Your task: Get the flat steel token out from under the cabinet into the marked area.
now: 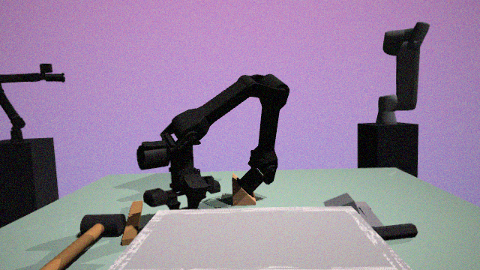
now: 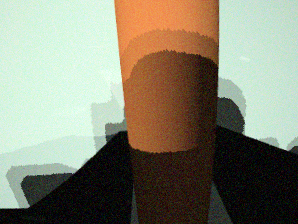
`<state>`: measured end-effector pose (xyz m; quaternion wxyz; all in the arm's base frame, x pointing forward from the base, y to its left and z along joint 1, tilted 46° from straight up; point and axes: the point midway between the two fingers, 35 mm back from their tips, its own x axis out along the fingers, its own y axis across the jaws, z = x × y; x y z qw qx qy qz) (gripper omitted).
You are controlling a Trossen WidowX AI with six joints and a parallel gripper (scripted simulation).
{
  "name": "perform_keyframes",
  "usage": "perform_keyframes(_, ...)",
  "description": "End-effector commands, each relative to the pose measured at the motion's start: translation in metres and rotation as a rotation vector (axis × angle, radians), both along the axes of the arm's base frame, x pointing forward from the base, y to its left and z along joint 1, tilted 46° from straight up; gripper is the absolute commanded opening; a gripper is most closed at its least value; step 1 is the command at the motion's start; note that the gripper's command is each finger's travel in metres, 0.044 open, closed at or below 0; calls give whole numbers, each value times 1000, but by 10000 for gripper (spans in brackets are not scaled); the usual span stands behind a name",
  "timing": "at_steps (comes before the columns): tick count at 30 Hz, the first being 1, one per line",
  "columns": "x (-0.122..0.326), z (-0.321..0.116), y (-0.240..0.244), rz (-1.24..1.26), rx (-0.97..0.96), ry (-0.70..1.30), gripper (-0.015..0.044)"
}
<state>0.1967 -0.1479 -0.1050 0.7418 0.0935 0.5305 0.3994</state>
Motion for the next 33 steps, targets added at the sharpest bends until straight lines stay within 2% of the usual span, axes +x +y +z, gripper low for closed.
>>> perform_keyframes(1, 1, -2, -4, 2, 1, -11, 0)
perform_keyframes(33, 8, -21, -25, 20, -4, -30, 0)
